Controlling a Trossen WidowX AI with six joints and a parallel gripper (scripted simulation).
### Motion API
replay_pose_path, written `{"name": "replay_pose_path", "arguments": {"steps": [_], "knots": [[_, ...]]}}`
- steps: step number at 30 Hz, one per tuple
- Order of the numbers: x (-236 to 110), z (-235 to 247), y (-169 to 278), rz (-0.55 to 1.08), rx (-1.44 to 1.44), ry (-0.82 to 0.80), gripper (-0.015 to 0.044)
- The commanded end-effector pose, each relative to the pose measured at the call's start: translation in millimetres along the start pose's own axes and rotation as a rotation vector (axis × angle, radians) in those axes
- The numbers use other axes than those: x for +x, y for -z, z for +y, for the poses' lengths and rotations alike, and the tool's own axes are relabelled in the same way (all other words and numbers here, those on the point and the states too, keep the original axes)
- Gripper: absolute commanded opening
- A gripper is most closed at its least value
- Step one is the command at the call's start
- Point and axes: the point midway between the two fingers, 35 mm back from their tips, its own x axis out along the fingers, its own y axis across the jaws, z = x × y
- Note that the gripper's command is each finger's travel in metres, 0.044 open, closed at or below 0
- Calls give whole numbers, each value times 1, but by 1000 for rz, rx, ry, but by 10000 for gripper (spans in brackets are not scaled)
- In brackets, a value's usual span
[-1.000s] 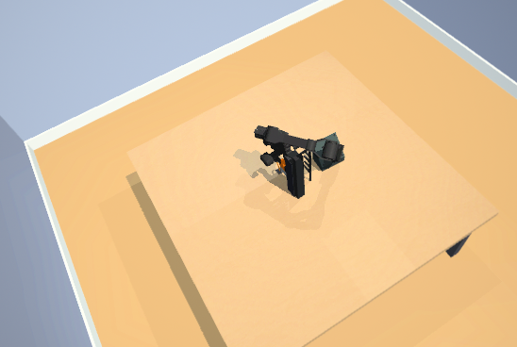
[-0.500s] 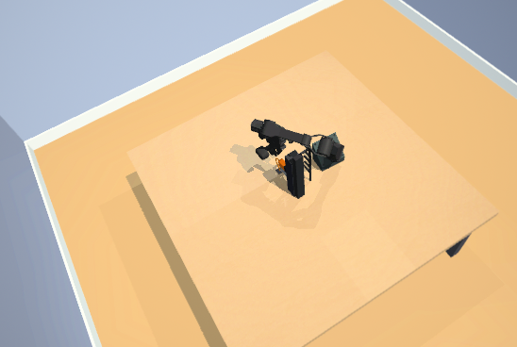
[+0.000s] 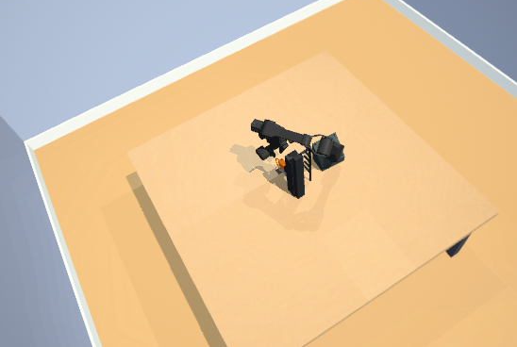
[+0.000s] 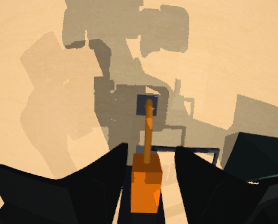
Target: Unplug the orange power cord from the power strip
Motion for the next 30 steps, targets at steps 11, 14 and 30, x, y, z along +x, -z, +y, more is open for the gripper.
{"name": "replay_pose_path", "arguments": {"steps": [11, 14, 30], "knots": [[-5, 0, 9, -6, -7, -3, 160], [-5, 0, 14, -6, -7, -3, 160], [-5, -1, 38, -4, -7, -3, 160]]}}
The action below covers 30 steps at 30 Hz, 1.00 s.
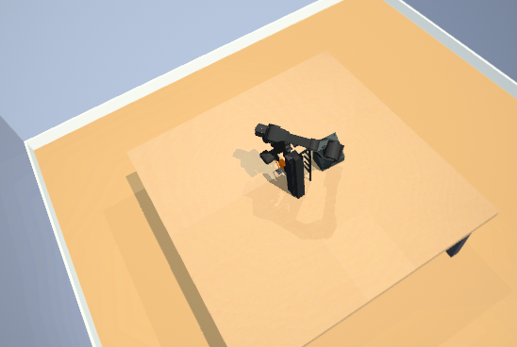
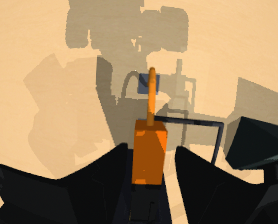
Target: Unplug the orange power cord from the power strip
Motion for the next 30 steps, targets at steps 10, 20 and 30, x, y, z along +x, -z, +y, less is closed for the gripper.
{"name": "replay_pose_path", "arguments": {"steps": [10, 20, 30], "knots": [[8, -1, 6, 7, 7, 0, 160], [11, -1, 5, 3, 2, 2, 81], [11, -1, 5, 3, 2, 2, 0]]}}
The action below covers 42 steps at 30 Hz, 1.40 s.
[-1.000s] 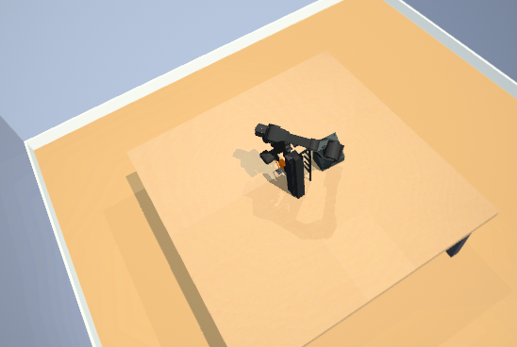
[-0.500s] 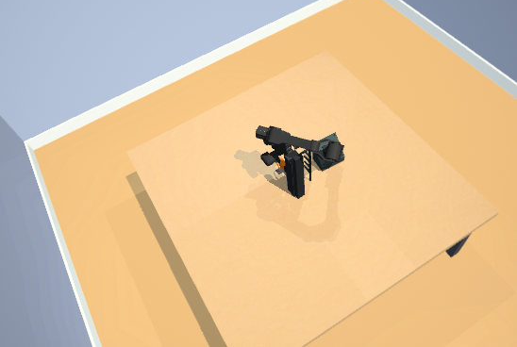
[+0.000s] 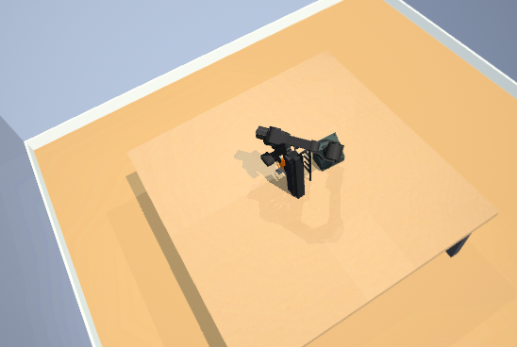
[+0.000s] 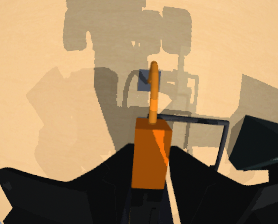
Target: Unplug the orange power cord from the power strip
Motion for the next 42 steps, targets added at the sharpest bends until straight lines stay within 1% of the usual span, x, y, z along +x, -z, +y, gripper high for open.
{"name": "replay_pose_path", "arguments": {"steps": [1, 23, 27, 36, 39, 40, 42], "knots": [[0, 0, -1, -1, 1, 3, 0], [-3, 2, -34, -2, 3, 1, 0], [1, 2, -26, 2, 6, 0, 105], [1, 2, -26, 2, 6, 0, 341], [-2, 3, -37, 0, 6, 0, 420], [-4, 3, -43, 0, 6, 0, 440], [-7, 4, -61, -1, 5, 0, 440]]}}
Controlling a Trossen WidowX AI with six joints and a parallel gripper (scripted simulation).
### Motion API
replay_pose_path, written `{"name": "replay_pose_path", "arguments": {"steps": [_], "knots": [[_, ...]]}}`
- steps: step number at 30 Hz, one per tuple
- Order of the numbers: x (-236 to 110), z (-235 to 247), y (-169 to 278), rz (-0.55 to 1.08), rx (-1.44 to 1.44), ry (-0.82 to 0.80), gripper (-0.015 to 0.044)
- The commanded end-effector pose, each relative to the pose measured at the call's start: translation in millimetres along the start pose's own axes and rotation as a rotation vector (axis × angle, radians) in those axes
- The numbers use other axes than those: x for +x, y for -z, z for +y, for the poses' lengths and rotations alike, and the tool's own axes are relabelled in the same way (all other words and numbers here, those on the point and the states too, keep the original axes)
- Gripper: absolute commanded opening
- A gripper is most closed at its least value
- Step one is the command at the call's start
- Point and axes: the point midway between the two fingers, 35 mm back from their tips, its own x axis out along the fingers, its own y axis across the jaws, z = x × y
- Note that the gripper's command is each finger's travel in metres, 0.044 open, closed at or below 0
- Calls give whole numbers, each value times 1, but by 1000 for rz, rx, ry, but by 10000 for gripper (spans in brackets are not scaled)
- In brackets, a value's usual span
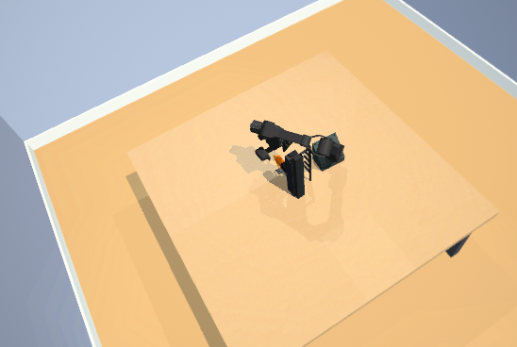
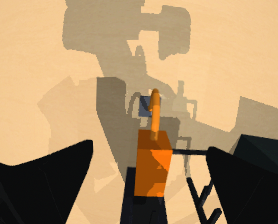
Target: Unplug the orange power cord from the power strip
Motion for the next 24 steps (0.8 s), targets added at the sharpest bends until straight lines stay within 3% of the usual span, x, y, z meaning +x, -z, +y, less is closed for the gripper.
{"name": "replay_pose_path", "arguments": {"steps": [1, 4, 24], "knots": [[-8, -1, -31, -7, 1, -3, 440], [-11, -2, -47, -7, 0, -3, 440], [-11, -2, -47, -7, 0, -3, 440]]}}
